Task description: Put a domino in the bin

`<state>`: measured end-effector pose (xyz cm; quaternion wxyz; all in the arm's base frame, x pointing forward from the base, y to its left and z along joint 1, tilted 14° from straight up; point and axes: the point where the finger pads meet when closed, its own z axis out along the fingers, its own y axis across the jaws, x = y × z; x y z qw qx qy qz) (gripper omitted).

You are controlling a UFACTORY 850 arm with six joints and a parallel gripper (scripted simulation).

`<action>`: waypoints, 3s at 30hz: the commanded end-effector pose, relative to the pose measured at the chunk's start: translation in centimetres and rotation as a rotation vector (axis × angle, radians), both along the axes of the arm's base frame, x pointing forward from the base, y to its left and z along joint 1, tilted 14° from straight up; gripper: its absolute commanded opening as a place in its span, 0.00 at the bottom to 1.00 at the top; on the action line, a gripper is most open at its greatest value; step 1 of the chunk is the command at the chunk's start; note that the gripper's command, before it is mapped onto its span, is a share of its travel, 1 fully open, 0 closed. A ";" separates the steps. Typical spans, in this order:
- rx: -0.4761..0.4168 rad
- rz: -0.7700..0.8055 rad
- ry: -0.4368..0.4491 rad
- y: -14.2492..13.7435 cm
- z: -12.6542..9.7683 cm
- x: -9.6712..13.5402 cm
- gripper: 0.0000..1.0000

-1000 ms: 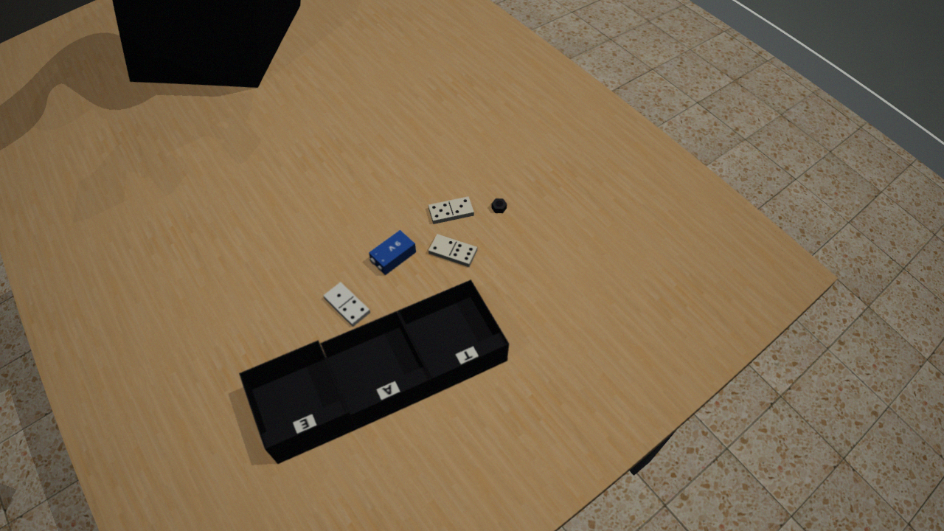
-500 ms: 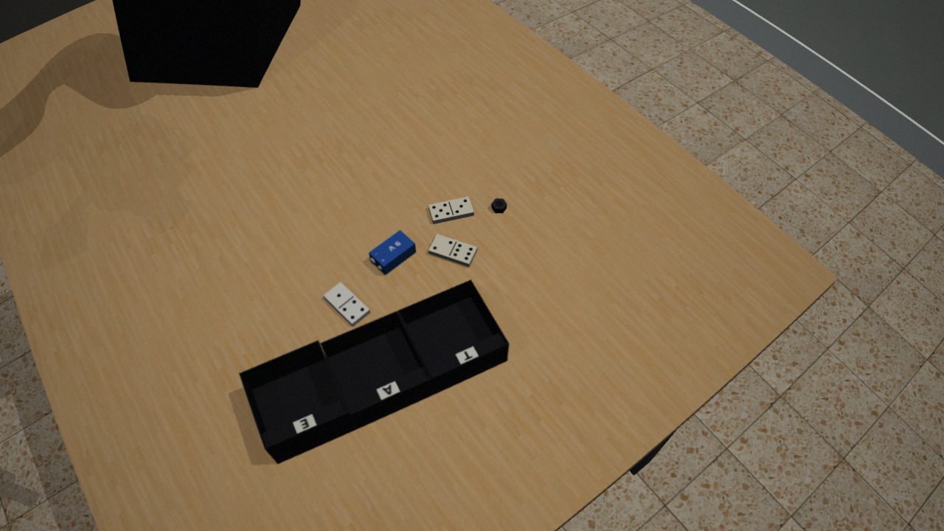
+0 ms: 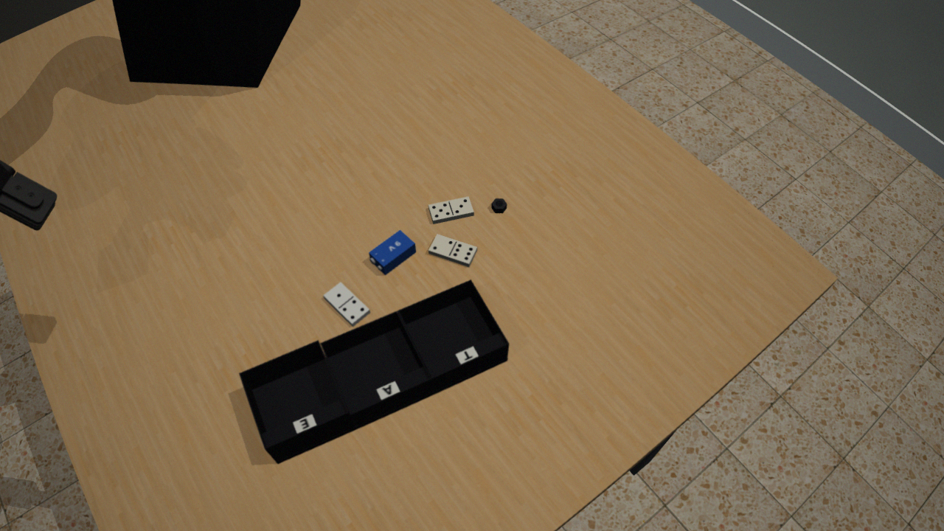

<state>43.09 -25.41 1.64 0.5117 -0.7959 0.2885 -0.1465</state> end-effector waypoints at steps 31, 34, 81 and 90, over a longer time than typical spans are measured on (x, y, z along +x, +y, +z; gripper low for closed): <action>-0.390 0.390 0.180 15.5 1.9 4.7 0.07; -0.472 0.448 0.187 17.1 2.3 4.9 0.07; -0.994 0.710 0.019 33.5 8.3 5.3 0.07; -0.967 0.630 0.079 32.5 7.4 6.2 0.07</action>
